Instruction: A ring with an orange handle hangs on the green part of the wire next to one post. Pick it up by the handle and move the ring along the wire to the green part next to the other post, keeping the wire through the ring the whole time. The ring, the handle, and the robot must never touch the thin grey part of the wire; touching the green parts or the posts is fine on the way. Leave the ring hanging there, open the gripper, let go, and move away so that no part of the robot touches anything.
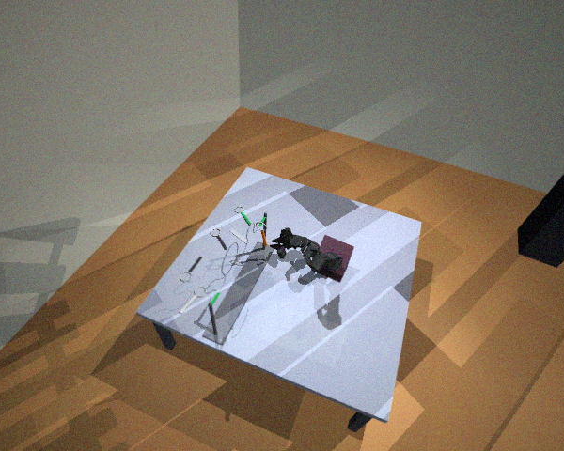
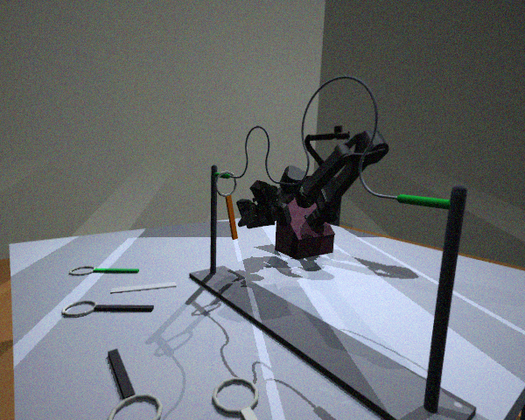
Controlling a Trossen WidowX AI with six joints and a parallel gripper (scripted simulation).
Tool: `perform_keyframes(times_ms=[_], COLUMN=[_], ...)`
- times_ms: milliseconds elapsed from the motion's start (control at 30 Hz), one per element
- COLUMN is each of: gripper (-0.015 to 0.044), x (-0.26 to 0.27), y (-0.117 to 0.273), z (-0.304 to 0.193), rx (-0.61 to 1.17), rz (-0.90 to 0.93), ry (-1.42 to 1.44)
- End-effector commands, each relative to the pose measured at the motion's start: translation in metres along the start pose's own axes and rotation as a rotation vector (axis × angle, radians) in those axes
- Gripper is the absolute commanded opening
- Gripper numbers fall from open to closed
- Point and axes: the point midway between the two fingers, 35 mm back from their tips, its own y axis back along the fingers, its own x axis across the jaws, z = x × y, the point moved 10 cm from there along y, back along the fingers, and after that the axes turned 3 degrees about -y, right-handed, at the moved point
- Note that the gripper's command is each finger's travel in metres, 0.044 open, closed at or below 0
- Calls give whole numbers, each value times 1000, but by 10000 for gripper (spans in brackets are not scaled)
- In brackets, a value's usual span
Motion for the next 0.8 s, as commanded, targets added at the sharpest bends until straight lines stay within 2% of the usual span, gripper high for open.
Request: perform_keyframes(times_ms=[0,433,633,767], gripper=[160,160,317,423], x=[0,0,0,0], y=[1,1,45,47], z=[0,0,-7,-8], rx=[3,3,0,0], rz=[1,1,0,0], ry=[2,2,-1,-1])
